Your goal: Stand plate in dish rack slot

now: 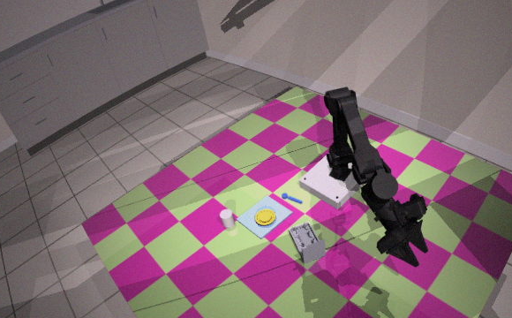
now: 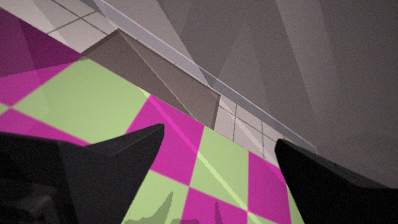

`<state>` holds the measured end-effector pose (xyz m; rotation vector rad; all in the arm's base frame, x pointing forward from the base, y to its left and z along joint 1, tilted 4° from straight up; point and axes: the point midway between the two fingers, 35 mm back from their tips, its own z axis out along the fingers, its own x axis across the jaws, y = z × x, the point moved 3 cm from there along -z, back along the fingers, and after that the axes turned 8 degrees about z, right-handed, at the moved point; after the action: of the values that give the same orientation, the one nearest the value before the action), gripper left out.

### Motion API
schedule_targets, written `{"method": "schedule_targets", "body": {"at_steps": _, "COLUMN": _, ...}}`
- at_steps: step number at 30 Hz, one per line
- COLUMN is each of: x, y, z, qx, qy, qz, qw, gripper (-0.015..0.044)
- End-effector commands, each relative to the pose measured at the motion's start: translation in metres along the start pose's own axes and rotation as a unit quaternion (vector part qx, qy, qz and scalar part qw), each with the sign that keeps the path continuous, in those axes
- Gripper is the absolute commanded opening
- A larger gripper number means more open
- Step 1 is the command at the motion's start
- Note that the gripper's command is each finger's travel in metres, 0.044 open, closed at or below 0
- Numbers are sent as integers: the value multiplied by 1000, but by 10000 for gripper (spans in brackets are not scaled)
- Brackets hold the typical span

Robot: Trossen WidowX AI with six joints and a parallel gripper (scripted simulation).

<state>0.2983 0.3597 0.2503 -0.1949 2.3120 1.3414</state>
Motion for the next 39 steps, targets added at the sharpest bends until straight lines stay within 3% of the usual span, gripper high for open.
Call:
{"method": "schedule_targets", "body": {"at_steps": 1, "x": -26, "y": -22, "z": -18, "qx": 42, "qy": -27, "qz": 45, "qw": 998, "gripper": 400}}
{"method": "schedule_targets", "body": {"at_steps": 19, "x": -92, "y": -138, "z": -114, "qx": 224, "qy": -121, "qz": 263, "qw": 930, "gripper": 400}}
{"method": "schedule_targets", "body": {"at_steps": 39, "x": -96, "y": -231, "z": -260, "qx": 371, "qy": -219, "qz": 499, "qw": 752, "gripper": 400}}
